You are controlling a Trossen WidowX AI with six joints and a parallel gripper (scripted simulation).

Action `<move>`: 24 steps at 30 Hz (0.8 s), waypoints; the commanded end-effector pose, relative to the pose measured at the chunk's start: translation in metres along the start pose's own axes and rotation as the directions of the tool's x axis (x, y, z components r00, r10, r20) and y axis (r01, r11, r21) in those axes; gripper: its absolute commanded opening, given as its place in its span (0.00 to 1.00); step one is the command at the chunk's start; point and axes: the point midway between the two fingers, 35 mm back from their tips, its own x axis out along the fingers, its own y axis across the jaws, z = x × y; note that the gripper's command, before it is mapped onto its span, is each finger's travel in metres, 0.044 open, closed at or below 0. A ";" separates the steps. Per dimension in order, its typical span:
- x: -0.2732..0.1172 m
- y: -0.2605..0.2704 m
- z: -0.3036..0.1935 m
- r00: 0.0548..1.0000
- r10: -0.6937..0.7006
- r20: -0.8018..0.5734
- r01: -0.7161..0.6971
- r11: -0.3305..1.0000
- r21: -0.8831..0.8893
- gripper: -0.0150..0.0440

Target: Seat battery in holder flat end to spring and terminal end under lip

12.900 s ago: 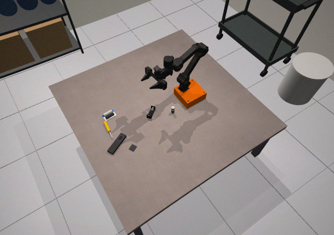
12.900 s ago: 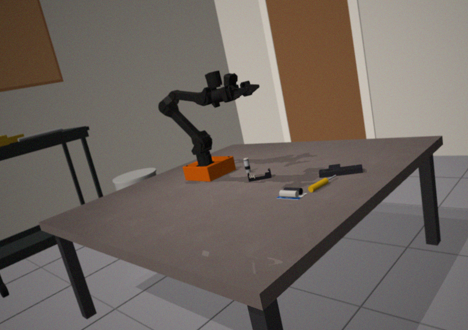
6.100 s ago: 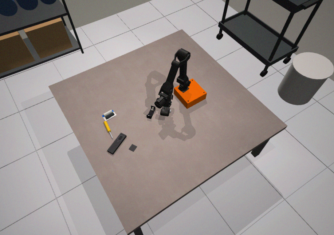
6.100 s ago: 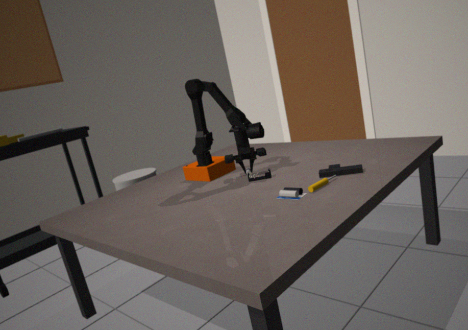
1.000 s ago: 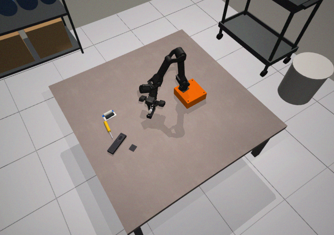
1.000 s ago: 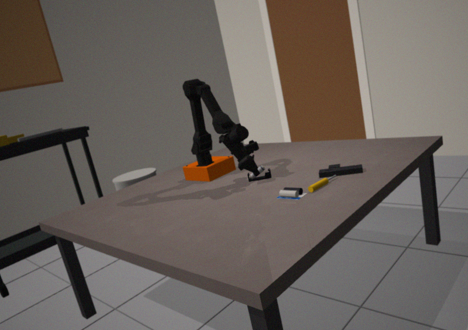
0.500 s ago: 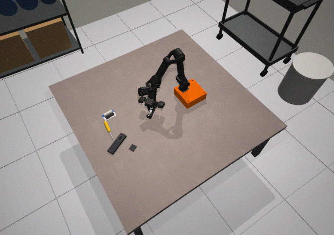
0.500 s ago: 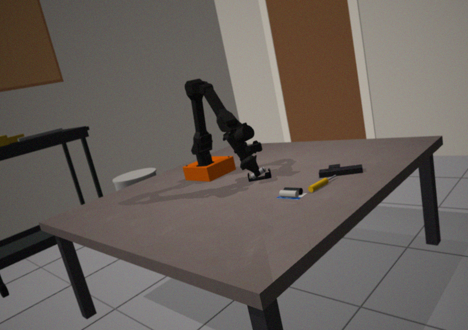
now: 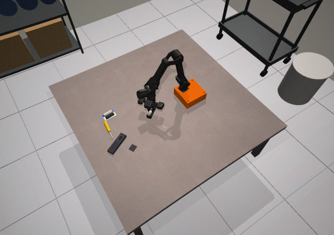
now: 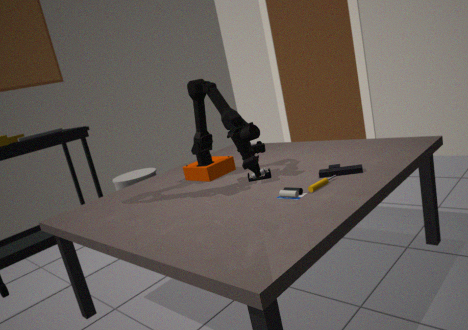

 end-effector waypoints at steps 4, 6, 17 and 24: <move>0.004 0.001 -0.005 0.997 0.006 -0.075 -0.005 1.000 0.014 0.38; 0.004 0.001 -0.004 0.996 0.007 -0.089 -0.005 1.000 0.015 0.38; 0.005 0.001 -0.003 0.986 0.008 -0.167 -0.006 1.000 0.014 0.38; 0.005 0.001 -0.002 0.976 0.008 -0.217 -0.005 1.000 0.011 0.38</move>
